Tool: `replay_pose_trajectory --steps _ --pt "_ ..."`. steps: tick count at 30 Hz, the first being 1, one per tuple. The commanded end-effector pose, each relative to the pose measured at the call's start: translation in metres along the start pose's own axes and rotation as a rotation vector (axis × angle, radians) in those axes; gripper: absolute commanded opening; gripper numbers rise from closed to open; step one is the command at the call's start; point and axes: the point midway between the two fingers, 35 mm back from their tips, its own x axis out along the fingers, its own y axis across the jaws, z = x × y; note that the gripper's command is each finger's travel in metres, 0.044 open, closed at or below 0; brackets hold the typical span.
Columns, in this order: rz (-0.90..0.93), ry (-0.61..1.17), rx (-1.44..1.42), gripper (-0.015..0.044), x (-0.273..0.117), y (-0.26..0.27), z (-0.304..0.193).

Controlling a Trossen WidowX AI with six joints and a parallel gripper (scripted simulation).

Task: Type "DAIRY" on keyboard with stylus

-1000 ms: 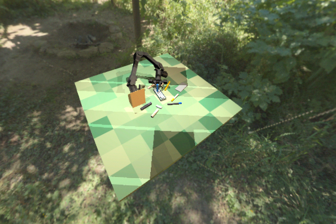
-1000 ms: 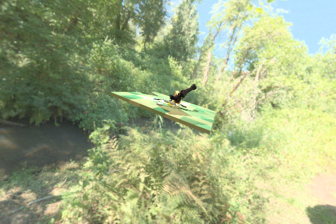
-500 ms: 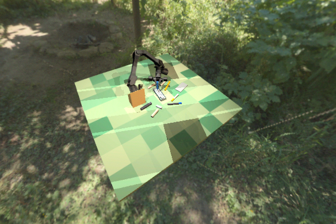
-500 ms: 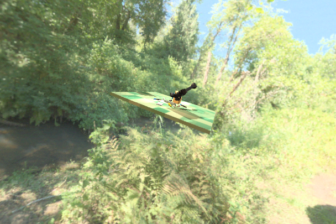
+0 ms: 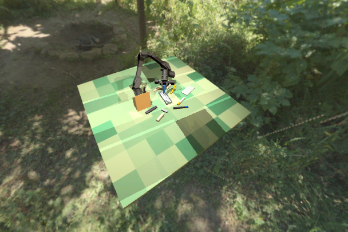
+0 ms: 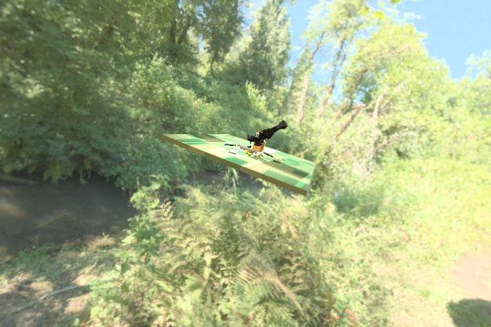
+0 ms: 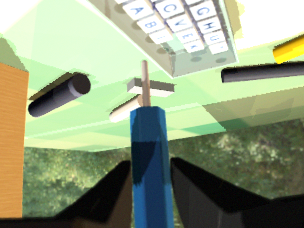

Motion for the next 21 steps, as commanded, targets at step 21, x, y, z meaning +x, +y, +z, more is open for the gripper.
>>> replay_pose_trajectory --steps 21 --pt "0.004 0.007 -0.007 0.0081 0.014 0.001 0.017"
